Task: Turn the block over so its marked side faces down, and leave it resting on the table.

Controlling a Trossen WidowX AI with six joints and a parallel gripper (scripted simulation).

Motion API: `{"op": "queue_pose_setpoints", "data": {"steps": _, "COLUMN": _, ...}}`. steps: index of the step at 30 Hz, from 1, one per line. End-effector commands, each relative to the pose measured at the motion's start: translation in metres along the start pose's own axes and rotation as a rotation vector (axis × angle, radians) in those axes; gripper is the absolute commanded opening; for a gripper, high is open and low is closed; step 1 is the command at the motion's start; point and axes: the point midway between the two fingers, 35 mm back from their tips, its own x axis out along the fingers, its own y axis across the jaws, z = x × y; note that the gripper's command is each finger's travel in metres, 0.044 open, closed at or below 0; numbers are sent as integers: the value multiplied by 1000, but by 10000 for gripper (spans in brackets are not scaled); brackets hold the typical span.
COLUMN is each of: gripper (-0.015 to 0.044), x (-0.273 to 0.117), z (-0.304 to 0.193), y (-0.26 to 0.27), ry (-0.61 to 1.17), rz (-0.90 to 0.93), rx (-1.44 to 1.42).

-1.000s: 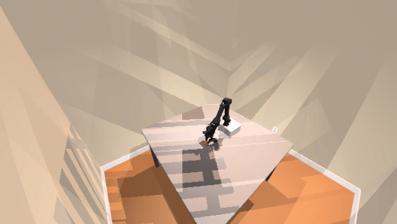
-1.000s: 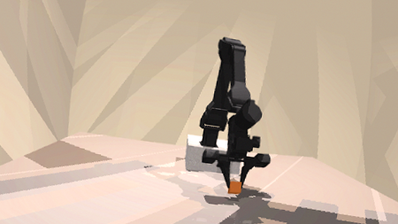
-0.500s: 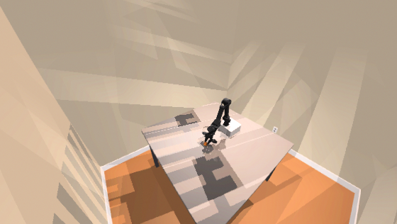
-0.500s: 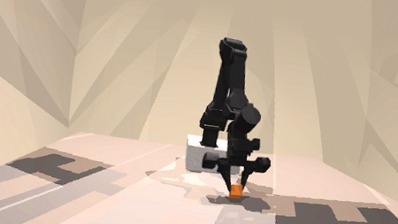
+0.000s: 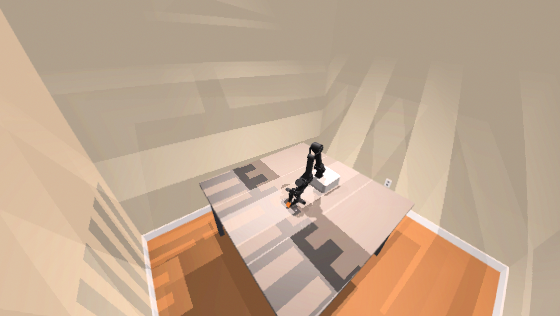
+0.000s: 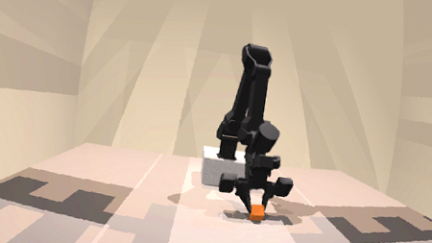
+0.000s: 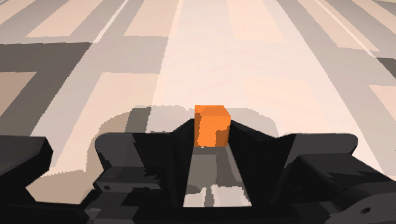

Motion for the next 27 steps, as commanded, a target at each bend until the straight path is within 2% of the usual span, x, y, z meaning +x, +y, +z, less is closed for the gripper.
{"op": "queue_pose_setpoints", "data": {"steps": 1, "gripper": 0, "x": 1, "z": -11, "y": -1, "ry": -38, "rz": -4, "rx": -7}}
{"op": "queue_pose_setpoints", "data": {"steps": 14, "gripper": 0, "x": -12, "z": -15, "y": -3, "ry": -206, "rz": -4, "rx": 3}}
{"op": "queue_pose_setpoints", "data": {"steps": 27, "gripper": 0, "x": -16, "z": -13, "y": -3, "ry": -243, "rz": -4, "rx": 3}}
